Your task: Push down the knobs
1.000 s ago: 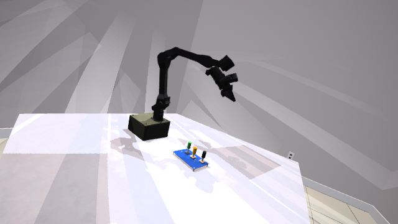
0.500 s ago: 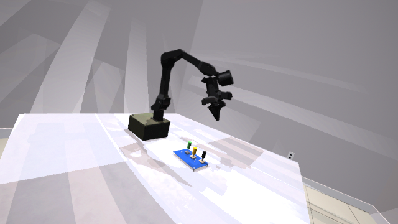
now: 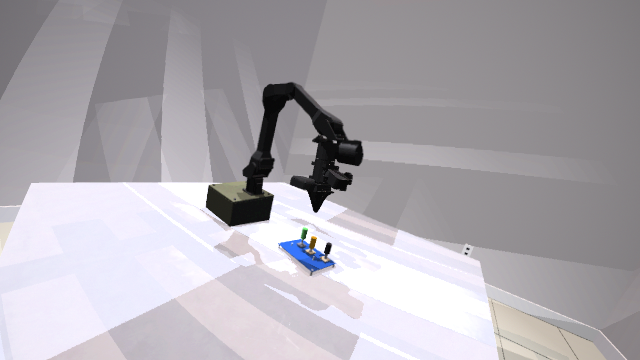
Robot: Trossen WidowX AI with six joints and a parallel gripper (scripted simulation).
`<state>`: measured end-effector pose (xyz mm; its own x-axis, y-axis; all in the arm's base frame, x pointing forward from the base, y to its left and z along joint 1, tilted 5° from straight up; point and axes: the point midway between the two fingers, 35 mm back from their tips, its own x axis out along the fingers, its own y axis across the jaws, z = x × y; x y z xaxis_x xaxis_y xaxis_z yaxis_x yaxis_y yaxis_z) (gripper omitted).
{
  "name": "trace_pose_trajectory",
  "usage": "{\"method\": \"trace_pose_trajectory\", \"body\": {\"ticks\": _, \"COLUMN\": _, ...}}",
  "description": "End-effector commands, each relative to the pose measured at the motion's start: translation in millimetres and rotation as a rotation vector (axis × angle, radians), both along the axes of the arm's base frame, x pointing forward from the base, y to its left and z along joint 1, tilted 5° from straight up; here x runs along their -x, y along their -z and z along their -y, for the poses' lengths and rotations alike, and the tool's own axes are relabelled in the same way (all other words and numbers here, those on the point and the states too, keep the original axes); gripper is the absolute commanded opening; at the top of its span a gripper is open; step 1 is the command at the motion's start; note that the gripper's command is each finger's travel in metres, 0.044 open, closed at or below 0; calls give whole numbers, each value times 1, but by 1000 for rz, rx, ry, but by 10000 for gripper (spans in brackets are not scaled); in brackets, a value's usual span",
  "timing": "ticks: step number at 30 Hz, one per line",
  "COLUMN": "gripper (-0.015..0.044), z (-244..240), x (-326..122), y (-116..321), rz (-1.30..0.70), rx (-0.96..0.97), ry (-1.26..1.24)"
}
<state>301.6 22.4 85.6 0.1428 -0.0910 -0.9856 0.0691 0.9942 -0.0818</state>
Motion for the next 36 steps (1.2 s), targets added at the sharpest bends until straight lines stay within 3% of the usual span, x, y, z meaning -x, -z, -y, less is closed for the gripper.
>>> {"method": "trace_pose_trajectory", "body": {"ticks": 1, "gripper": 0, "z": 8, "x": 12, "y": 13, "rz": -77, "rx": -18, "ry": 70}}
{"method": "trace_pose_trajectory", "body": {"ticks": 36, "gripper": 0, "z": 12, "x": 11, "y": 54, "rz": -81, "rx": -19, "ry": 74}}
